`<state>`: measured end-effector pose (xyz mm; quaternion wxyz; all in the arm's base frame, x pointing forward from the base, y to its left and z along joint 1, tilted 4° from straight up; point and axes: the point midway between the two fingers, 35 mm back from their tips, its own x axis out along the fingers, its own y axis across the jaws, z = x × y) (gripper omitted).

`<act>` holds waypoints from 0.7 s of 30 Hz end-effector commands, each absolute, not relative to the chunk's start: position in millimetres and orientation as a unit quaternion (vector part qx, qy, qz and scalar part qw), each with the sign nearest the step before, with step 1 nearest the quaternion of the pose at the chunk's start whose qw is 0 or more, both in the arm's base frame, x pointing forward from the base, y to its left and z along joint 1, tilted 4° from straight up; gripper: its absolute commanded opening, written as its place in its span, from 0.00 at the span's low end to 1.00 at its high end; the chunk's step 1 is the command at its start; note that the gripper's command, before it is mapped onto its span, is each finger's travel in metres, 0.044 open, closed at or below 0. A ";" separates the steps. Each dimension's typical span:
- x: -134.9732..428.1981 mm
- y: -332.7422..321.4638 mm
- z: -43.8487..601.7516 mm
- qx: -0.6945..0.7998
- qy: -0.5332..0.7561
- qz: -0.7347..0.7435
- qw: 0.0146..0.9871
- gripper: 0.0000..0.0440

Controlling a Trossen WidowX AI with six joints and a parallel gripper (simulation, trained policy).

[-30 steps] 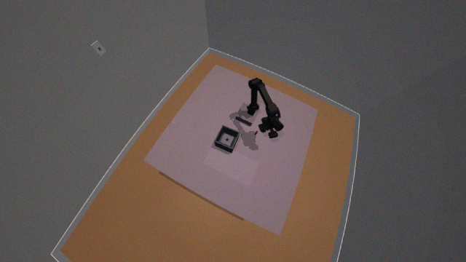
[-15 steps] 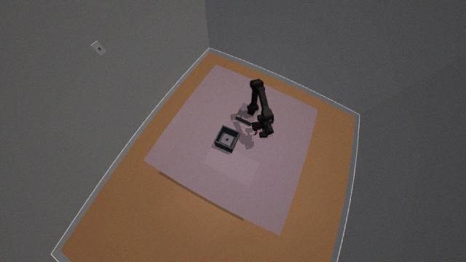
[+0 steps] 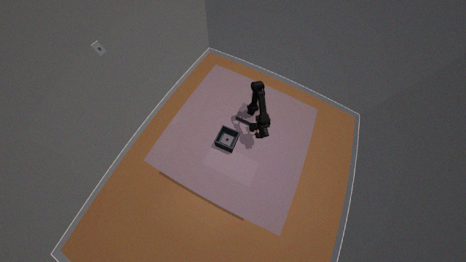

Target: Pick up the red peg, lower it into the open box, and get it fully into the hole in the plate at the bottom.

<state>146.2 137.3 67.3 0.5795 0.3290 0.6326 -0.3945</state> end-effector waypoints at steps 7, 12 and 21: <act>146.0 133.2 37.3 0.343 0.629 -0.412 0.562 0.91; 145.9 130.6 20.6 0.354 0.624 -0.421 0.555 0.90; 150.5 133.1 3.2 0.364 0.623 -0.420 0.551 0.59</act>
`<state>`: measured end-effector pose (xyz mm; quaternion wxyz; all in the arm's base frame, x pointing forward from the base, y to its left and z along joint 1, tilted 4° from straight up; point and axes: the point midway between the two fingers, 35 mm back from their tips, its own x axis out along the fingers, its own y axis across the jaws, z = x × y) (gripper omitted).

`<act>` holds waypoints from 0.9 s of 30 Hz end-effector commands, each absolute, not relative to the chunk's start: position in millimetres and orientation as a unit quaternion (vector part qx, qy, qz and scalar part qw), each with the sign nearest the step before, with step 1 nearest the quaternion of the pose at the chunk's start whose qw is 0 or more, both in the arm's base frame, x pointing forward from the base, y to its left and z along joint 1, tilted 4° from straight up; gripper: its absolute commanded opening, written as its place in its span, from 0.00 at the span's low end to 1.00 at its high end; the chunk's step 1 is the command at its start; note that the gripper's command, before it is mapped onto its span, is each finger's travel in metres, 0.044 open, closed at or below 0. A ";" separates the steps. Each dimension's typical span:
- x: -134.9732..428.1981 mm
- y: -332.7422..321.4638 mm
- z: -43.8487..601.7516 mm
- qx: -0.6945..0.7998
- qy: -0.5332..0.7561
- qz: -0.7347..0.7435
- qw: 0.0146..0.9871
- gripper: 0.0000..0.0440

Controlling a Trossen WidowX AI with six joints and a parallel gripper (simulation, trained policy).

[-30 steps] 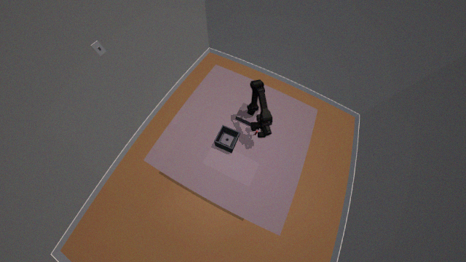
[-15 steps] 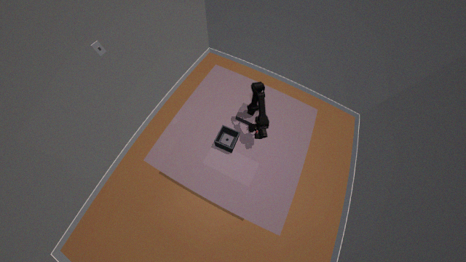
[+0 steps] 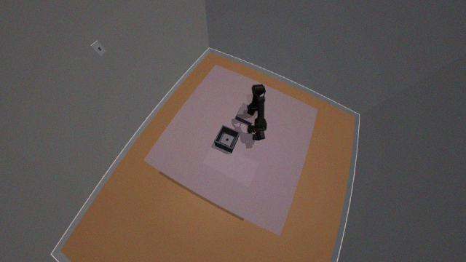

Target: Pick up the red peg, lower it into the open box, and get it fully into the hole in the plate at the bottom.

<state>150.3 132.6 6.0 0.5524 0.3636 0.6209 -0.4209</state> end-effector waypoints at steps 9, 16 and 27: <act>156.0 138.4 -5.4 0.363 0.633 -0.403 0.552 0.16; 159.7 145.0 4.2 0.388 0.634 -0.390 0.543 0.05; 162.7 150.8 25.5 0.427 0.633 -0.373 0.527 0.01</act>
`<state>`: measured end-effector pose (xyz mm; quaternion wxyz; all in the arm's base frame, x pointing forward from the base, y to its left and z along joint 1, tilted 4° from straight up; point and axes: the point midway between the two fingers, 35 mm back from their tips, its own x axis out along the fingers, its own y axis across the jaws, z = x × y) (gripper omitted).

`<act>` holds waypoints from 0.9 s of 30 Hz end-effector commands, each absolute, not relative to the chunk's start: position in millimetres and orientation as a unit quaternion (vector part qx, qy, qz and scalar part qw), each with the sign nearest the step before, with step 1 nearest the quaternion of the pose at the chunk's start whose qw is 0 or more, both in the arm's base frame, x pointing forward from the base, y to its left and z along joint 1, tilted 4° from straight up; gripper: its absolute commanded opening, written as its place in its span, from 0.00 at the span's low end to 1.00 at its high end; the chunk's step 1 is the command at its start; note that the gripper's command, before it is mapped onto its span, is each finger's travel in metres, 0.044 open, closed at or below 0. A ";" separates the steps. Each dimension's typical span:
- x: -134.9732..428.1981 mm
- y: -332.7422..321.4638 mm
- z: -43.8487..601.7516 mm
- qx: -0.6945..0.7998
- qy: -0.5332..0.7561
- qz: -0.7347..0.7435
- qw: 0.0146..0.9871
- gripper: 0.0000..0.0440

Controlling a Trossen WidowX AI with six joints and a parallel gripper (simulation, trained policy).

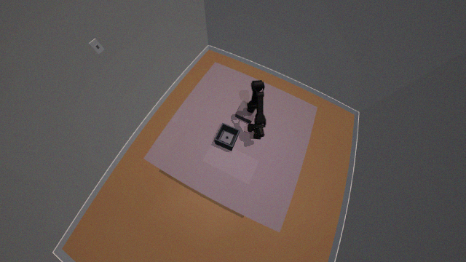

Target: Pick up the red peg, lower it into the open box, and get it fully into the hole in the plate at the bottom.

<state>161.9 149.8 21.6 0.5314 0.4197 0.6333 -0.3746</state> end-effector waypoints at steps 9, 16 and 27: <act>169.3 154.9 47.6 0.455 0.629 -0.350 0.524 0.00; 178.1 156.8 71.9 0.473 0.625 -0.326 0.528 0.00; 197.2 147.6 114.4 0.491 0.603 -0.290 0.558 0.00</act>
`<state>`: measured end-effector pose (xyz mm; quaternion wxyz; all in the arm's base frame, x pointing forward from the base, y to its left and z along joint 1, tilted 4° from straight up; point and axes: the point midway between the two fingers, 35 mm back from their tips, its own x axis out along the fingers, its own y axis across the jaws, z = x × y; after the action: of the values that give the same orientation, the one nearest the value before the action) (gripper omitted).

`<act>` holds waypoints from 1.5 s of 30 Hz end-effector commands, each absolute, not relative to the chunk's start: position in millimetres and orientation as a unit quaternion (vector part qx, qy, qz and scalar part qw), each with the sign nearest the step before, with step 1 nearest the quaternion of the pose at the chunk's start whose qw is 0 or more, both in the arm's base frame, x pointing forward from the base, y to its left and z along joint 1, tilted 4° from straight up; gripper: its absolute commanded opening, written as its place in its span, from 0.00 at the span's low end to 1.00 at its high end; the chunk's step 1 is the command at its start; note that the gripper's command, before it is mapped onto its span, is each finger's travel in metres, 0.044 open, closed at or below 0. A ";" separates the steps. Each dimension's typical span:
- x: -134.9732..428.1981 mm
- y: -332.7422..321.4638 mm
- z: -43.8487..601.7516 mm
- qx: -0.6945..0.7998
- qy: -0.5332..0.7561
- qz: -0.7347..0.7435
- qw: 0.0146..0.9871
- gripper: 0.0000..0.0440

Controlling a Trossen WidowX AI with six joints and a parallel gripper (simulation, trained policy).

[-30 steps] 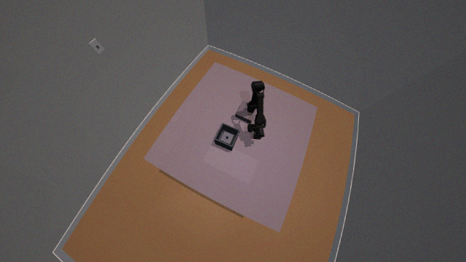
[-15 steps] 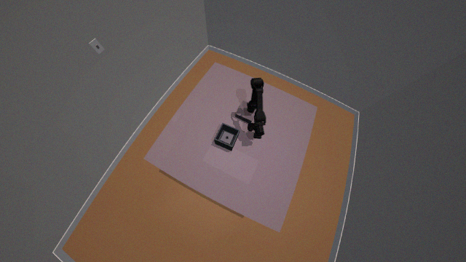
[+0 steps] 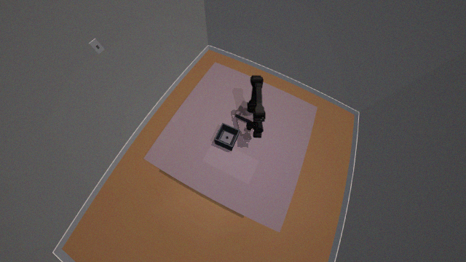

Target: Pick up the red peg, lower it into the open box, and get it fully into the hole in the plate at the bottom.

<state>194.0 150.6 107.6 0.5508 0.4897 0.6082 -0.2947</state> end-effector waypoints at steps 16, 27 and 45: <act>229.3 105.6 166.6 0.504 0.546 -0.287 0.604 0.00; 249.5 68.4 179.7 0.506 0.513 -0.320 0.615 0.00; 279.3 16.5 179.9 0.503 0.498 -0.367 0.604 0.00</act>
<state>276.7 20.9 180.4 0.6042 0.5052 0.4973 -0.3638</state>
